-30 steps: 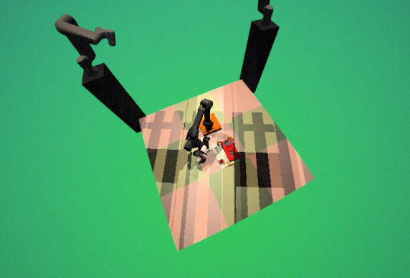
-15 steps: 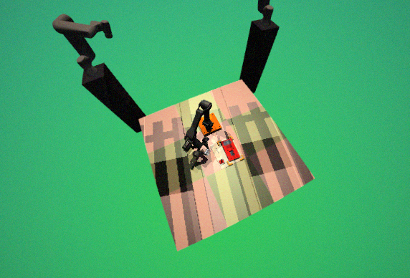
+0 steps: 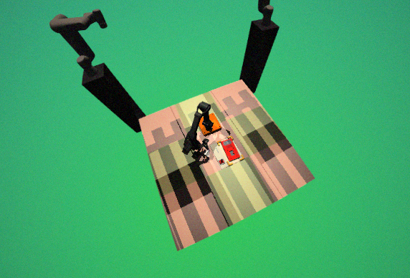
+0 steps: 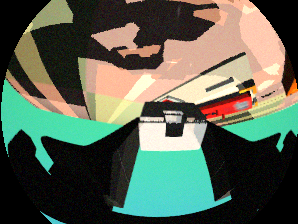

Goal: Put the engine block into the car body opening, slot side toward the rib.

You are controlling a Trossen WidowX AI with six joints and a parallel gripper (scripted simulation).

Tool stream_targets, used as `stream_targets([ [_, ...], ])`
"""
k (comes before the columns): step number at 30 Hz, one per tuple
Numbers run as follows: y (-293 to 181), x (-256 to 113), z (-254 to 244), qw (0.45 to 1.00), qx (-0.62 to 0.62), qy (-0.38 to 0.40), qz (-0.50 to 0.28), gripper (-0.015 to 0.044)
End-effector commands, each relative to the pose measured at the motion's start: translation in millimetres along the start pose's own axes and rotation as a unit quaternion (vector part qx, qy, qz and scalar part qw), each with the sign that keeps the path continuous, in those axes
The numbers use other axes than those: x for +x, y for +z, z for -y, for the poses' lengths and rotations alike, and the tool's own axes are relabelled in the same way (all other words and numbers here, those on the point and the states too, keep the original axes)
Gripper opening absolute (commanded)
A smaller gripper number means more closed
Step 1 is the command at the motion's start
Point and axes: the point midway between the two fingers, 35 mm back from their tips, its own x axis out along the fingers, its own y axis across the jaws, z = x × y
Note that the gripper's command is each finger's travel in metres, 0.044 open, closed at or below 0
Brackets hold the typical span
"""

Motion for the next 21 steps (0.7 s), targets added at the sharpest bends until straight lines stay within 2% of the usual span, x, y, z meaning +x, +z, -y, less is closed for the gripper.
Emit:
stream_targets([
  [1,6.7,6.3,1.8,1.0,0.0,-0.002,-0.003,0.0],
  [21,39.4,34.0,2.3,1.0,0.0,-0.002,-0.003,0.0],
])
